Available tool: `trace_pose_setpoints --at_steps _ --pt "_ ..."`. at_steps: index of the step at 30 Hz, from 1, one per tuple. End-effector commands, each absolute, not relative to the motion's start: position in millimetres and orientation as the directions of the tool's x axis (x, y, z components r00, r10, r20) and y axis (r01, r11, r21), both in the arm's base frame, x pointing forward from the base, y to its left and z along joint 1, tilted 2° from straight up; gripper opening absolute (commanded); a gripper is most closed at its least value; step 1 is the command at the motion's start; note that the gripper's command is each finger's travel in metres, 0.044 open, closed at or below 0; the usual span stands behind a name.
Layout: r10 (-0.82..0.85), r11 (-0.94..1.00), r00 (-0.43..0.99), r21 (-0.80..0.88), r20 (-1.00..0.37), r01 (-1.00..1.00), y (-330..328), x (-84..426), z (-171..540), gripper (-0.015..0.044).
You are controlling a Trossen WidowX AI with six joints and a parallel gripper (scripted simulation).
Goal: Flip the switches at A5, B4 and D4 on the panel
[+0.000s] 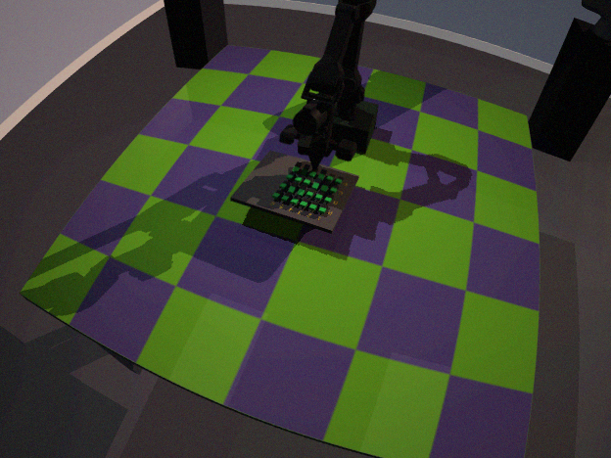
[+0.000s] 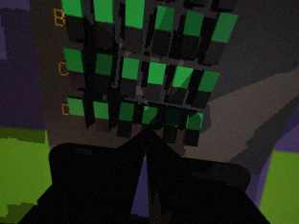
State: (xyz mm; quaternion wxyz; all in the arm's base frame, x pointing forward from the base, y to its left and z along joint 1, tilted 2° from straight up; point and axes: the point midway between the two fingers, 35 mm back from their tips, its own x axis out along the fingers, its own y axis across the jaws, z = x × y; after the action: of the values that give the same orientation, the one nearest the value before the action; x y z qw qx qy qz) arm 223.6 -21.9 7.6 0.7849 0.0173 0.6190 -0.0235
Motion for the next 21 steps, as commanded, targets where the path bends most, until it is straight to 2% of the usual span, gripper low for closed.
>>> trace_pose_setpoints --at_steps 1,13,21 --pt "-0.013 0.999 0.235 -0.001 -0.972 0.053 -22 224 7 0.0" --pt "-0.013 0.999 0.235 -0.001 -0.972 0.053 -22 225 5 0.0" --pt "-0.012 0.999 0.21 -0.001 -0.978 0.053 -21 212 69 0.0"
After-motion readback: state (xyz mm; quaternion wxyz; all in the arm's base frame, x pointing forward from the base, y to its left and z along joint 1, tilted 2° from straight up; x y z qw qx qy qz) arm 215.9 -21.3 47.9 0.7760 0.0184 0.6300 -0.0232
